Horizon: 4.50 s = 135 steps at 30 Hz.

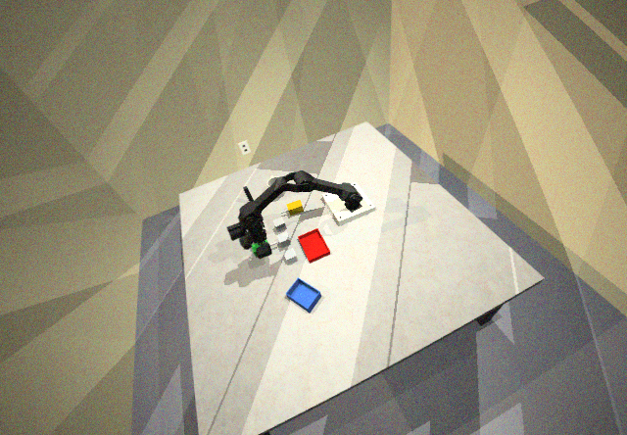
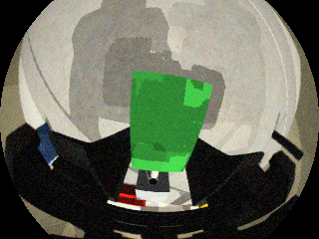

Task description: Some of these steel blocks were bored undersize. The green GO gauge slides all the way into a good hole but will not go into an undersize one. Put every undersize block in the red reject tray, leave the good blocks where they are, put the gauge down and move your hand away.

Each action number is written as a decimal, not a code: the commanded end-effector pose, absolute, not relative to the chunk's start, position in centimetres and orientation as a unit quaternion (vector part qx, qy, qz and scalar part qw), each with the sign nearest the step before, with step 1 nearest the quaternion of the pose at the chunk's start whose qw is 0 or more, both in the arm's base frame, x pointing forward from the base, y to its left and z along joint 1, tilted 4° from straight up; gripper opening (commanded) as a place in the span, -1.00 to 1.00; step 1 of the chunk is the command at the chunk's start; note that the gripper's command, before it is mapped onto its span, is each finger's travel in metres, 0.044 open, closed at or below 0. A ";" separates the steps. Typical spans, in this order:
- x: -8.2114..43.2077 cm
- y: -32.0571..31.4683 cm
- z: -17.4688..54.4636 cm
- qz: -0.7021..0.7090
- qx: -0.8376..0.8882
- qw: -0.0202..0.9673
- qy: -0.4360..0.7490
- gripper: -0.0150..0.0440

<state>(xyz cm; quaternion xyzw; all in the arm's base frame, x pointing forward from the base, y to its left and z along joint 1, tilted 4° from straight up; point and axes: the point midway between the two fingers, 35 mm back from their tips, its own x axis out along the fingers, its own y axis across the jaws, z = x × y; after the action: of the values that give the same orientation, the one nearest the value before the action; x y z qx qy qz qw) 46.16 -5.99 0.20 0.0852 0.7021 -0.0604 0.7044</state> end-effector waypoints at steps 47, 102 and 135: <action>47.1 5.4 6.7 -0.027 0.062 0.703 0.708 -0.49; 47.1 4.7 1.1 -0.028 0.061 0.709 0.702 -0.49; 47.4 4.6 1.2 -0.028 0.061 0.711 0.700 -0.49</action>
<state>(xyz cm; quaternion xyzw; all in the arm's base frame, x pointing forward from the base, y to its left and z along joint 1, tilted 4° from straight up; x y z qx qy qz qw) 47.03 4.68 0.52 0.0628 0.7062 -0.0280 0.7047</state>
